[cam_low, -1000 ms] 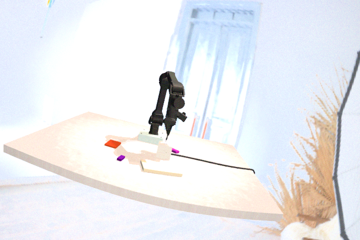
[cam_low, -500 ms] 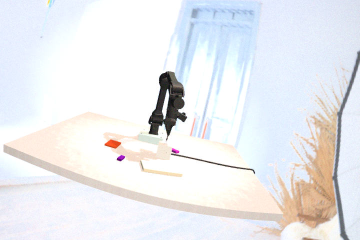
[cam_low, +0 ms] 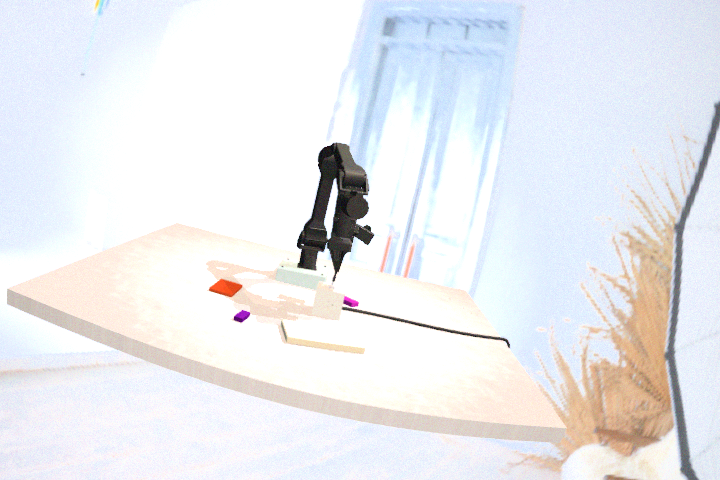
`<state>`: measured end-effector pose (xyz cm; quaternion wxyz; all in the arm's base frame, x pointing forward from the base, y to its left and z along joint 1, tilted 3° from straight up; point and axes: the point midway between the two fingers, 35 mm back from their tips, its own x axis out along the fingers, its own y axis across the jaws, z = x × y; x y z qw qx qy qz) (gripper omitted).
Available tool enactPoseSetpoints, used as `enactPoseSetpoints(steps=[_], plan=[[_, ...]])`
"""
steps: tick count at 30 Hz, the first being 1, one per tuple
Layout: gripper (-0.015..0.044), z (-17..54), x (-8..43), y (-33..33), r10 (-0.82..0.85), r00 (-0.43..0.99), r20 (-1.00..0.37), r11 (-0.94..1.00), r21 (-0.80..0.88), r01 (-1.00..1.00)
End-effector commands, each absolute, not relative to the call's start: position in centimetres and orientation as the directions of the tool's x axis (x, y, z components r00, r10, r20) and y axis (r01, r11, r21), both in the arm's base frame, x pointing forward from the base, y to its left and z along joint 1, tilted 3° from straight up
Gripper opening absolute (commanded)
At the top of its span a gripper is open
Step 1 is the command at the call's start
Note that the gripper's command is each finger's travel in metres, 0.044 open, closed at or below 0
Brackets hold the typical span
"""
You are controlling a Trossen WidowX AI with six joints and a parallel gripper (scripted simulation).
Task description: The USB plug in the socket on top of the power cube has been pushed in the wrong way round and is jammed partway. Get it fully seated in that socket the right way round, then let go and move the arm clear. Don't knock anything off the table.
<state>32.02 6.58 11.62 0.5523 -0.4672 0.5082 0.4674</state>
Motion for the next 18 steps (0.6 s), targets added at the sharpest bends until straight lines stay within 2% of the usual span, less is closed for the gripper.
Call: enactPoseSetpoints(steps=[1, 18], plan=[[0.0000, 11.50, 31.98, 6.65, 0.048, 0.045, -0.998, 0.123, -0.039, -0.992], [0.0000, 11.29, 31.98, 6.64, 0.048, 0.045, -0.998, 0.123, -0.039, -0.992]])
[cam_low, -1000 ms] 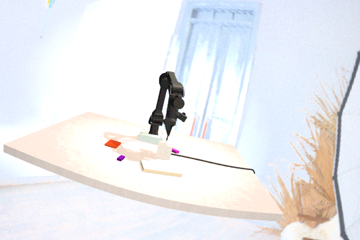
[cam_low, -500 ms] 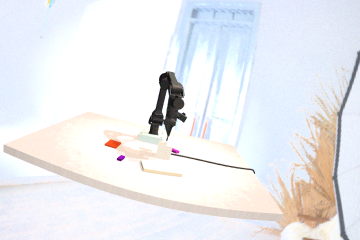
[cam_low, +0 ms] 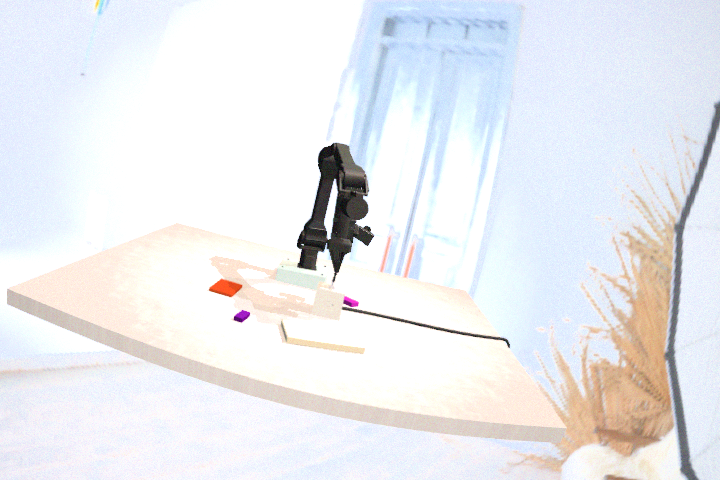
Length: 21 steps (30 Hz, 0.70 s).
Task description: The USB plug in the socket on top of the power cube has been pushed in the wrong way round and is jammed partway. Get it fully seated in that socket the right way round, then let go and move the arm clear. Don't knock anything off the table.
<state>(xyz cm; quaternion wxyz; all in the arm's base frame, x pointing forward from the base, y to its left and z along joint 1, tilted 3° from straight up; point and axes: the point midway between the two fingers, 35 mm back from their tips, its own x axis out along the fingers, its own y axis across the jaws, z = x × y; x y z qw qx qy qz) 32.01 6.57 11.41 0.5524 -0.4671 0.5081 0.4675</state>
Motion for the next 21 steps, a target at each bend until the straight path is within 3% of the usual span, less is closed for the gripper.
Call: enactPoseSetpoints(steps=[1, 21], plan=[[0.0000, 11.28, 31.98, 6.64, 0.048, 0.045, -0.998, 0.123, -0.039, -0.992], [0.0000, 11.04, 31.99, 6.63, 0.048, 0.045, -0.998, 0.123, -0.039, -0.992]])
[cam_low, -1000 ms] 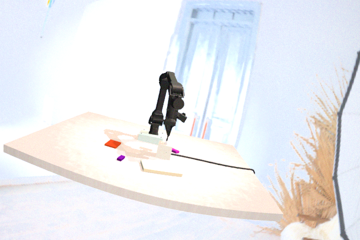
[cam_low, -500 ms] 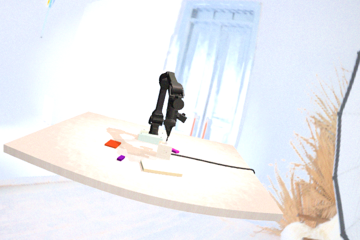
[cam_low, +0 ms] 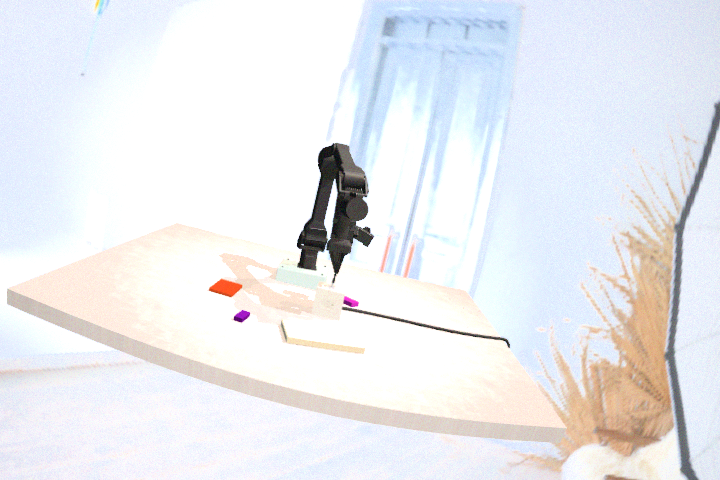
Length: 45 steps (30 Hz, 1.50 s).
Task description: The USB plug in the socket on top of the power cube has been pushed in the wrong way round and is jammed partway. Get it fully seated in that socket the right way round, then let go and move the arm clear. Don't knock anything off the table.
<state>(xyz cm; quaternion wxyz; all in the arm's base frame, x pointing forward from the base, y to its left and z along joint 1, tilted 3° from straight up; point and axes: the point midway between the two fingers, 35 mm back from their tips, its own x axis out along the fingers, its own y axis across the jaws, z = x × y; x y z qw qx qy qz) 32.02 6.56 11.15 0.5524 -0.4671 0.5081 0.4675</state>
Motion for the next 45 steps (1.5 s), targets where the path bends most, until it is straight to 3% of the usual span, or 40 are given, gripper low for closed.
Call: enactPoseSetpoints(steps=[1, 45], plan=[[0.0000, 11.03, 31.99, 6.63, 0.048, 0.045, -0.998, 0.123, -0.039, -0.992], [0.0000, 10.50, 32.01, 6.61, 0.048, 0.045, -0.998, 0.123, -0.039, -0.992]])
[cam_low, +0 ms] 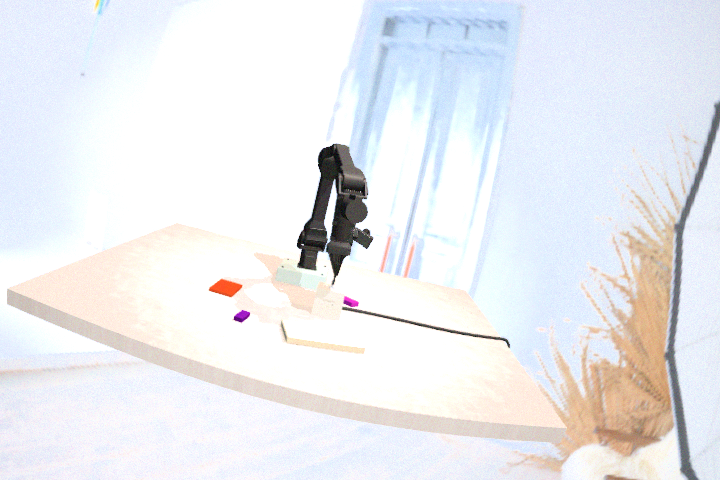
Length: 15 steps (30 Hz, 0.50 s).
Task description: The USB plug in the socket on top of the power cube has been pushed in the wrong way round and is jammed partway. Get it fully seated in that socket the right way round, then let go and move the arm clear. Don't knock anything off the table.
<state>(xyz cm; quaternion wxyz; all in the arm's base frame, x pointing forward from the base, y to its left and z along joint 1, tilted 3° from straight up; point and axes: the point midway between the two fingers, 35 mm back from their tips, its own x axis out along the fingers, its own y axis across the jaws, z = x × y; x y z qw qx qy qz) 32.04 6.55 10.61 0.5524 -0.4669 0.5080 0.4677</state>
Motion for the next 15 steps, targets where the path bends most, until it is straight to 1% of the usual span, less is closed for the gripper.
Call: enactPoseSetpoints(steps=[1, 15], plan=[[0.0000, 10.49, 32.01, 6.61, 0.048, 0.045, -0.998, 0.123, -0.039, -0.992], [0.0000, 10.32, 32.01, 6.60, 0.048, 0.045, -0.998, 0.123, -0.039, -0.992]])
